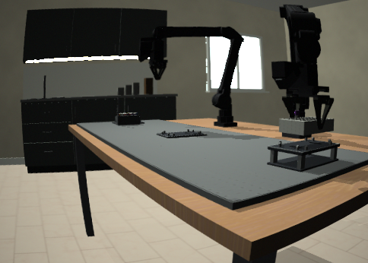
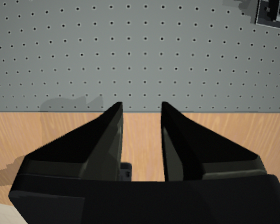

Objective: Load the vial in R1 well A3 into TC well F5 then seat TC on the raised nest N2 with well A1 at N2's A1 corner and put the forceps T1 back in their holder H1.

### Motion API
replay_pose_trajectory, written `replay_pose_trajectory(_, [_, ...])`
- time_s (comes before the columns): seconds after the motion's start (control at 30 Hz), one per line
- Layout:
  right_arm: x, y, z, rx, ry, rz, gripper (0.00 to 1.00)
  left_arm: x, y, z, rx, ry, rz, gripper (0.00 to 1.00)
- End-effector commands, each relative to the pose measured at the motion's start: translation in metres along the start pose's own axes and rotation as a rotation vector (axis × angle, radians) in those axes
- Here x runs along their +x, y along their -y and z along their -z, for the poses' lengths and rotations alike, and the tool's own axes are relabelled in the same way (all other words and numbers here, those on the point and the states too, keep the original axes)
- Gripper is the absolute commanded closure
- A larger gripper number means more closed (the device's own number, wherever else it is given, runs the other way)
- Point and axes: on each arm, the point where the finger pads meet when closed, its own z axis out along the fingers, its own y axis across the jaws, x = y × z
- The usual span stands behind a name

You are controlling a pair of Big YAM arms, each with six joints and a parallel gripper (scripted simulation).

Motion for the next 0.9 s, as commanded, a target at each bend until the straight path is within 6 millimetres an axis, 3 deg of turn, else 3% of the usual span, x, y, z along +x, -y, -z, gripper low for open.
replay_pose_trajectory(0.0, [0.001,0.000,-0.008,-0.009,-0.027,-0.013,0.76,-0.007,-0.024,0.019,-0.028,0.027,-0.002,1.00])
replay_pose_trajectory(0.1, [0.001,0.000,-0.008,-0.009,-0.027,-0.013,0.76,-0.007,-0.026,0.047,-0.062,0.059,-0.002,1.00])
replay_pose_trajectory(0.37, [0.001,0.000,-0.008,-0.009,-0.027,-0.013,0.76,-0.015,-0.015,0.047,-0.061,0.060,-0.011,1.00])
replay_pose_trajectory(0.53, [0.001,0.000,-0.008,-0.009,-0.027,-0.013,0.76,-0.004,0.003,0.024,-0.021,0.022,-0.004,1.00])
replay_pose_trajectory(0.6, [0.001,0.000,-0.008,-0.009,-0.027,-0.013,0.76,-0.011,-0.004,0.034,-0.043,0.044,-0.002,1.00])
replay_pose_trajectory(0.73, [0.001,0.000,-0.008,-0.009,-0.027,-0.013,0.76,-0.006,0.004,0.024,-0.028,0.029,-0.002,1.00])
replay_pose_trajectory(0.83, [0.001,0.000,-0.008,-0.009,-0.027,-0.013,0.76,-0.008,0.002,0.027,-0.034,0.036,-0.002,1.00])
replay_pose_trajectory(0.87, [0.001,0.000,-0.008,-0.009,-0.027,-0.013,0.76,-0.020,-0.010,0.047,-0.070,0.072,-0.002,1.00])
